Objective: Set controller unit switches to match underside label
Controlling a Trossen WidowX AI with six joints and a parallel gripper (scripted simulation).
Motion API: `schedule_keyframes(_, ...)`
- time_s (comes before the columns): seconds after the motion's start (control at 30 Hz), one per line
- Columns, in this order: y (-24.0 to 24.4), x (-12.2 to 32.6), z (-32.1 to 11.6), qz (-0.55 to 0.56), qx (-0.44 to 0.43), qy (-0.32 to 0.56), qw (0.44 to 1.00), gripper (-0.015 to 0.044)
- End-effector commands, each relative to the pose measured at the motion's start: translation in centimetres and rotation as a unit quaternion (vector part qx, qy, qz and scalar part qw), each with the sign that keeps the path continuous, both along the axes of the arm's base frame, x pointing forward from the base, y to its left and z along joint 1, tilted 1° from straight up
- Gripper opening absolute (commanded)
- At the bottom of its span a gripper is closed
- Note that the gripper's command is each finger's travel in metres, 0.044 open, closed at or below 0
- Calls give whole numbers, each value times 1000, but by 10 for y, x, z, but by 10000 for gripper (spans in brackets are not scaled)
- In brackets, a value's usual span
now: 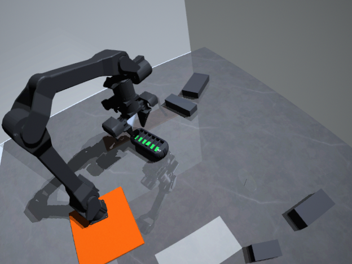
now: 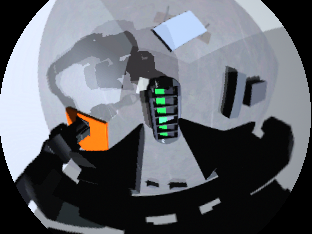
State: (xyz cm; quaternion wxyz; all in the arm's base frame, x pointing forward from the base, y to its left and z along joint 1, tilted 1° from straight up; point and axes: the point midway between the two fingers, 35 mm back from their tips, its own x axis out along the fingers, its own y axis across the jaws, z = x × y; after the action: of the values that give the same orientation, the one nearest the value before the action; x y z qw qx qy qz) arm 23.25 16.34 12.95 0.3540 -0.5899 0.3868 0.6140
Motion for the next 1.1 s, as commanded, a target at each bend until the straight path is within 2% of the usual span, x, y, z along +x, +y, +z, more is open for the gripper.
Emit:
schedule_keyframes(0.0,17,13,-4,-6,-4,16,1000,99)
schedule_keyframes(0.13,32,24,-12,-5,-15,36,999,0)
schedule_keyframes(0.5,64,46,-40,6,-50,87,995,0)
schedule_keyframes(1.07,66,48,-63,7,-51,88,995,0)
